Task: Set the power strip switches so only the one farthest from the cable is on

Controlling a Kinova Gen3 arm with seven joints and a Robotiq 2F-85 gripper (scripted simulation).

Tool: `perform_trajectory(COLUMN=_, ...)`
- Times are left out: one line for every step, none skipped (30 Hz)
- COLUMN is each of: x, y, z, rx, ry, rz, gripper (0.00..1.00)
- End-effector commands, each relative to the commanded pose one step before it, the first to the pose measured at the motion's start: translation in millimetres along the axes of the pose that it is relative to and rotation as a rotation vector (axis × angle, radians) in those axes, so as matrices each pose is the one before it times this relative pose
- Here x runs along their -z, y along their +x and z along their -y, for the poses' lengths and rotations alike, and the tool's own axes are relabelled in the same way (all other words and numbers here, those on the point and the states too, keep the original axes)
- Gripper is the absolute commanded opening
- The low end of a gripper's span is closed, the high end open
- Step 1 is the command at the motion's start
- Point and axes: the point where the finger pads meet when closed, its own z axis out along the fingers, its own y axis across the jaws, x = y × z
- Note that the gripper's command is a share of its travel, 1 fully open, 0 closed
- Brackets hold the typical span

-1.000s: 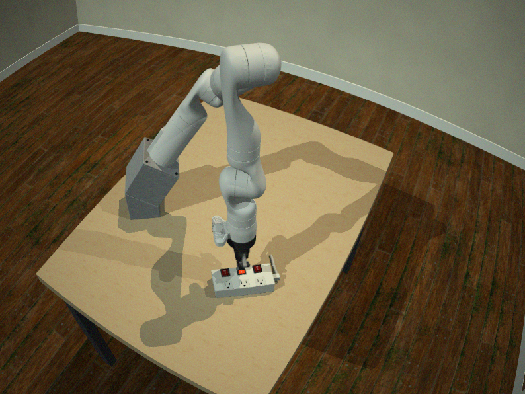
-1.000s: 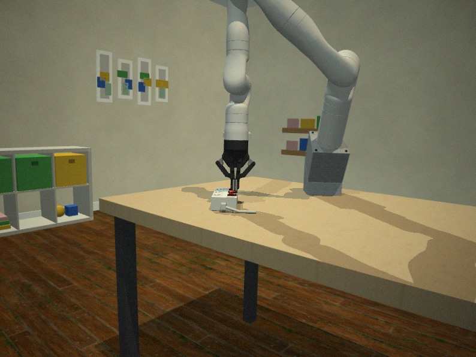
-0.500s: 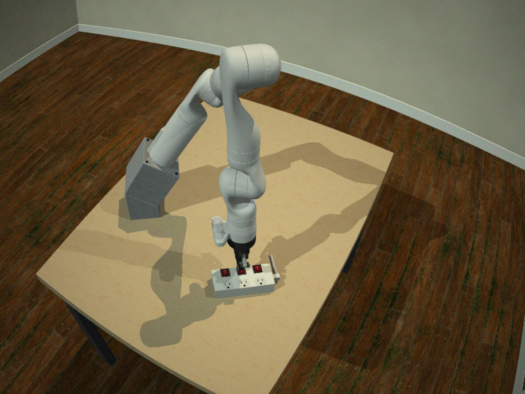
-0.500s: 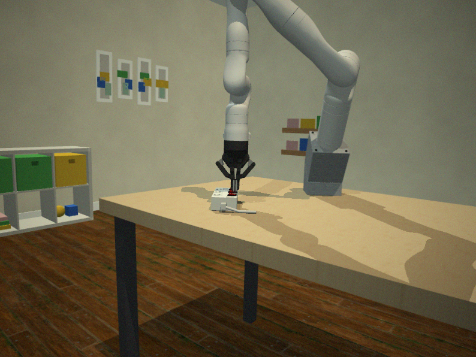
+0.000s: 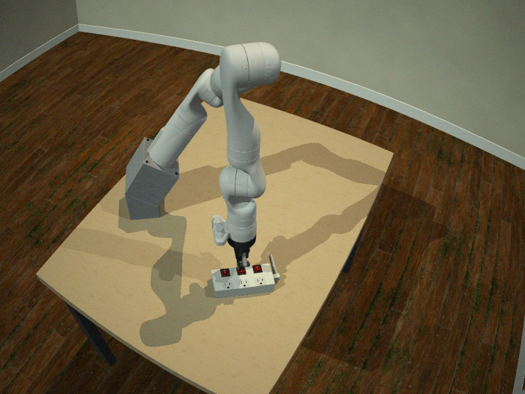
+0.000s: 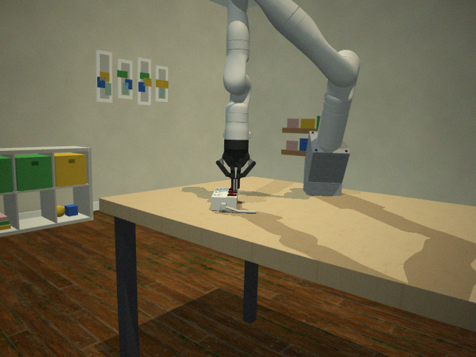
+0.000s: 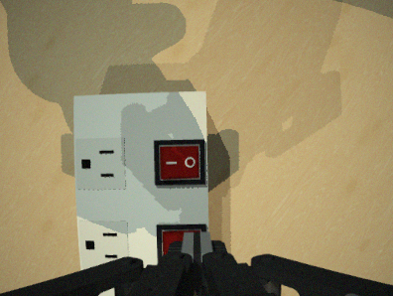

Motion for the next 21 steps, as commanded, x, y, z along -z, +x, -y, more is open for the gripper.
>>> perform_trajectory(x=5.48, y=0.57, z=1.76, rx=-0.00006, ry=0.00499, rz=-0.00144, gripper=0.00)
perform_trajectory(x=2.63, y=0.00, z=0.00, rx=0.00000, ry=0.00000, rz=0.00000, gripper=0.00)
perform_trajectory(x=2.84, y=0.00, z=-0.01, rx=0.00000, ry=0.00000, rz=-0.00001, gripper=0.00)
perform_trajectory(x=2.97, y=0.00, z=0.01, rx=0.00000, ry=0.00000, rz=0.00001, gripper=0.00)
perform_trajectory(x=3.02, y=0.00, z=-0.01, rx=0.00000, ry=0.00000, rz=-0.00001, gripper=0.00)
perform_trajectory(x=2.98, y=0.00, z=0.00, rx=0.00000, ry=0.00000, rz=0.00000, gripper=0.00)
perform_trajectory(x=2.87, y=0.00, z=0.00, rx=0.00000, ry=0.00000, rz=0.00000, gripper=0.00)
perform_trajectory(x=2.69, y=0.00, z=-0.01, rx=0.00000, ry=0.00000, rz=-0.00001, gripper=0.00)
perform_trajectory(x=2.42, y=0.00, z=0.01, rx=0.00000, ry=0.00000, rz=0.00001, gripper=0.00)
perform_trajectory(x=2.13, y=0.00, z=-0.01, rx=0.00000, ry=0.00000, rz=-0.00001, gripper=0.00)
perform_trajectory(x=1.78, y=0.00, z=0.00, rx=0.00000, ry=0.00000, rz=0.00000, gripper=0.00)
perform_trajectory(x=1.42, y=0.00, z=0.00, rx=0.00000, ry=0.00000, rz=0.00001, gripper=0.00)
perform_trajectory(x=1.05, y=0.00, z=0.00, rx=0.00000, ry=0.00000, rz=0.00000, gripper=0.00)
perform_trajectory(x=0.71, y=0.00, z=0.00, rx=0.00000, ry=0.00000, rz=-0.00001, gripper=0.00)
perform_trajectory(x=0.00, y=0.00, z=0.00, rx=0.00000, ry=0.00000, rz=0.00000, gripper=0.00)
perform_trajectory(x=0.00, y=0.00, z=0.00, rx=0.00000, ry=0.00000, rz=0.00000, gripper=0.00)
perform_trajectory(x=0.40, y=0.00, z=0.00, rx=0.00000, ry=0.00000, rz=-0.00001, gripper=0.00)
perform_trajectory(x=0.16, y=0.00, z=0.00, rx=0.00000, ry=0.00000, rz=0.00000, gripper=0.00)
perform_trajectory(x=0.02, y=0.00, z=0.00, rx=0.00000, ry=0.00000, rz=0.00000, gripper=0.00)
perform_trajectory(x=0.00, y=0.00, z=0.00, rx=0.00000, ry=0.00000, rz=0.00000, gripper=0.00)
perform_trajectory(x=0.00, y=0.00, z=0.00, rx=0.00000, ry=0.00000, rz=0.00000, gripper=0.00)
